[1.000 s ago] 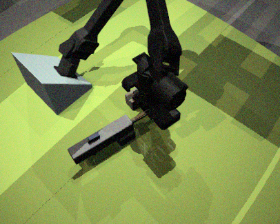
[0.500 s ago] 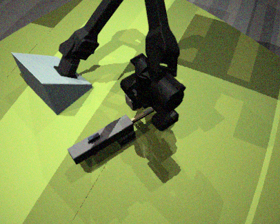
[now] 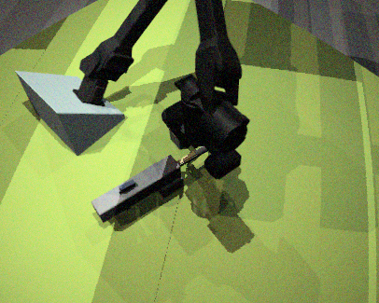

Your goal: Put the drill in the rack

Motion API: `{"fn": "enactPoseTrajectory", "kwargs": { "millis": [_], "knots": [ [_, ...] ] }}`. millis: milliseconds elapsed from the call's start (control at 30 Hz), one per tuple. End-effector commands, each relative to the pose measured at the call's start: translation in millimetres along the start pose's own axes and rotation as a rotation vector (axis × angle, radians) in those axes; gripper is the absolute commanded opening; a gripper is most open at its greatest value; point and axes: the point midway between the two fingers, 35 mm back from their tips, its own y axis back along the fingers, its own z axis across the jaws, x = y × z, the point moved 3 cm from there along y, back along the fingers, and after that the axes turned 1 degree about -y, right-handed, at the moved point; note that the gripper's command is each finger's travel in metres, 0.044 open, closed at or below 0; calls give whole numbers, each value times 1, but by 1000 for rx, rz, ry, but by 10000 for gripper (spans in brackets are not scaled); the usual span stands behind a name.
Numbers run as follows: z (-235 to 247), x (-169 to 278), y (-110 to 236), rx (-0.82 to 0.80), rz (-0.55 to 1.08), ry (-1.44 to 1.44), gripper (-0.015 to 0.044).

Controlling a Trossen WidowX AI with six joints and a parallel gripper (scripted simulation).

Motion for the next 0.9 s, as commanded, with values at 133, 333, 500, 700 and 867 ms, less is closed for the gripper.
{"fn": "enactPoseTrajectory", "kwargs": {
  "millis": [133, 333, 500, 700, 867],
  "knots": [
    [0, 4, -1, -3, 6, 1, 440],
    [0, 6, -2, -3, 6, 1, 440],
    [1, 7, -2, -3, 6, 1, 440],
    [1, 8, -2, -3, 6, 1, 440],
    [1, 8, -3, -3, 6, 1, 440]
  ]
}}
